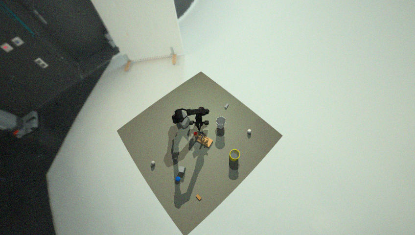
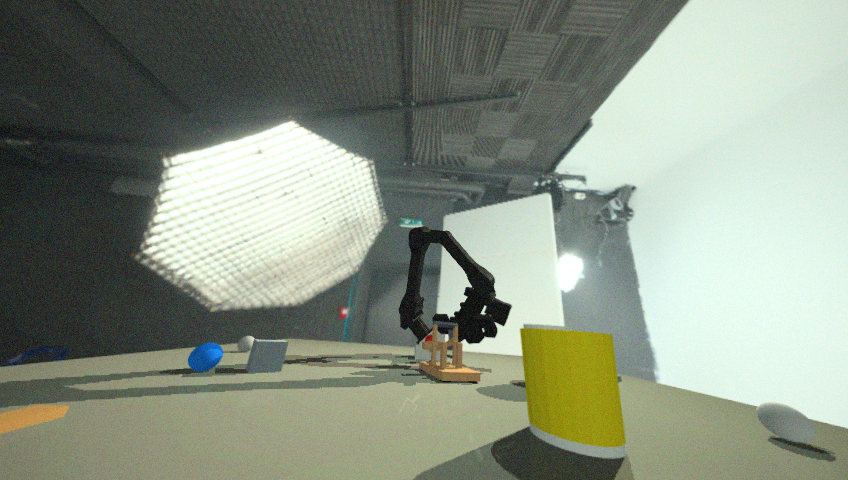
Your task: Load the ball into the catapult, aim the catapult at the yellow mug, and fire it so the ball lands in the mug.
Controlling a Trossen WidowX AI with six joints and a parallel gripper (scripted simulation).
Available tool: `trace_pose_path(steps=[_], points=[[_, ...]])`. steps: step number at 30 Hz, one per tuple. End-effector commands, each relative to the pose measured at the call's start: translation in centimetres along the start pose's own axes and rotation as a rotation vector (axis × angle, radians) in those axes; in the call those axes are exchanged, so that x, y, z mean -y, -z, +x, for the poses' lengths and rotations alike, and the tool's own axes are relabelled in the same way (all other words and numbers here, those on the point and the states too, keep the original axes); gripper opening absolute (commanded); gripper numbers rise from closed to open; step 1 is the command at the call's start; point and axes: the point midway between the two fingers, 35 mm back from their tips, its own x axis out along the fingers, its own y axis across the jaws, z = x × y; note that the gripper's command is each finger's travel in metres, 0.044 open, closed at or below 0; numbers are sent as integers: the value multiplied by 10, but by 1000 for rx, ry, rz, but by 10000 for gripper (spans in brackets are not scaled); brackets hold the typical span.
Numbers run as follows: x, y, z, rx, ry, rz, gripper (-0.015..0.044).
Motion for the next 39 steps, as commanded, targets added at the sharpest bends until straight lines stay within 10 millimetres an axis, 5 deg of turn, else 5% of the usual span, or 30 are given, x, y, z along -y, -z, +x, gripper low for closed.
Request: trace_pose_path(steps=[1, 19, 25, 29, 32, 33, 39], points=[[-3, -5, 5, -6, -2, -13, 0], [-7, -27, 27, -9, -5, -12, 0], [24, 0, -42, 7, 12, -4, 0], [26, 20, -95, -2, 6, 5, 0], [26, 21, -97, -3, 5, 6, 0], [27, 14, -79, -1, 10, -4, 26], [49, 18, -80, 85, 13, 148, 184]])
